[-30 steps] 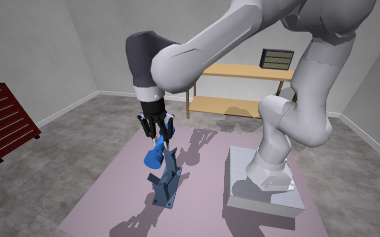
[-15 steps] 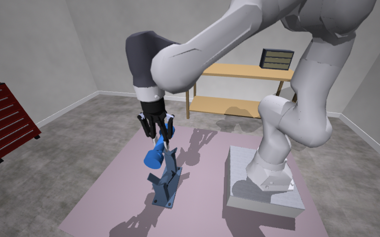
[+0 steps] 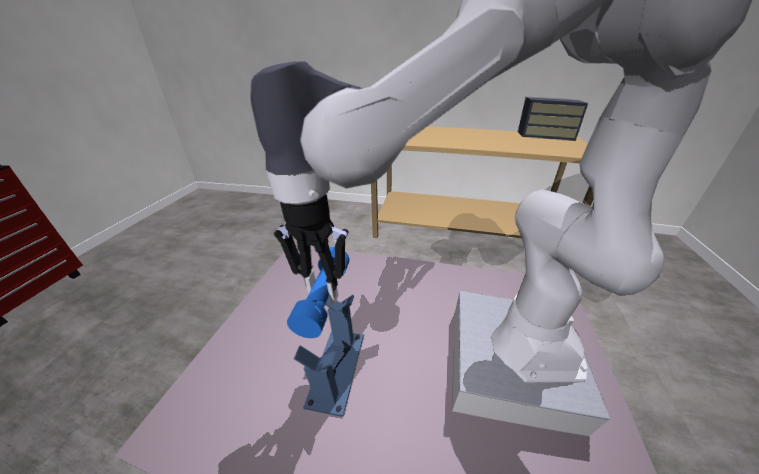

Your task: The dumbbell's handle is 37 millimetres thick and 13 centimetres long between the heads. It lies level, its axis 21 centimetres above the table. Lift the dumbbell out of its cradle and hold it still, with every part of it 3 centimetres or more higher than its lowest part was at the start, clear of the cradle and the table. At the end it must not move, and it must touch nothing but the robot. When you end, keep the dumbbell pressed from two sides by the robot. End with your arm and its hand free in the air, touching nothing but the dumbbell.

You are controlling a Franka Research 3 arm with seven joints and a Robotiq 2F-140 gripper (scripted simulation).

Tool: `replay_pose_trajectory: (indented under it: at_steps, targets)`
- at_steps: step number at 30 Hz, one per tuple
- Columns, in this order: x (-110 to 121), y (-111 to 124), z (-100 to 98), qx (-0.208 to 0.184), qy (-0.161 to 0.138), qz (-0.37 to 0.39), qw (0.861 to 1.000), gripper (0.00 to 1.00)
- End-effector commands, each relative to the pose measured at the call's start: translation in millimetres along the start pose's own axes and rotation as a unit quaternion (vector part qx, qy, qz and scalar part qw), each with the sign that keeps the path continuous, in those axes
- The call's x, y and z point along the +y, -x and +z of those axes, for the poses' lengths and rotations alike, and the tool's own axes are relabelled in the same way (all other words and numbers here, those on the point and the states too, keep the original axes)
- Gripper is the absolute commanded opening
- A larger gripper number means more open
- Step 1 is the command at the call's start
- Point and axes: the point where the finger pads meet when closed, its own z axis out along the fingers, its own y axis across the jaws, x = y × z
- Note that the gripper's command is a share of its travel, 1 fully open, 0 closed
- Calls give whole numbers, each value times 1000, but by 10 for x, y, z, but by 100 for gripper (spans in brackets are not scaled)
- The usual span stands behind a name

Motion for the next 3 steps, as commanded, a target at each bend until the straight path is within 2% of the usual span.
replay_pose_trajectory:
  at_steps: [1,3]
  targets:
    - [-37,10,-61,-1,-7,1,1000,0]
    - [-37,10,-61,-1,-7,1,1000,0]
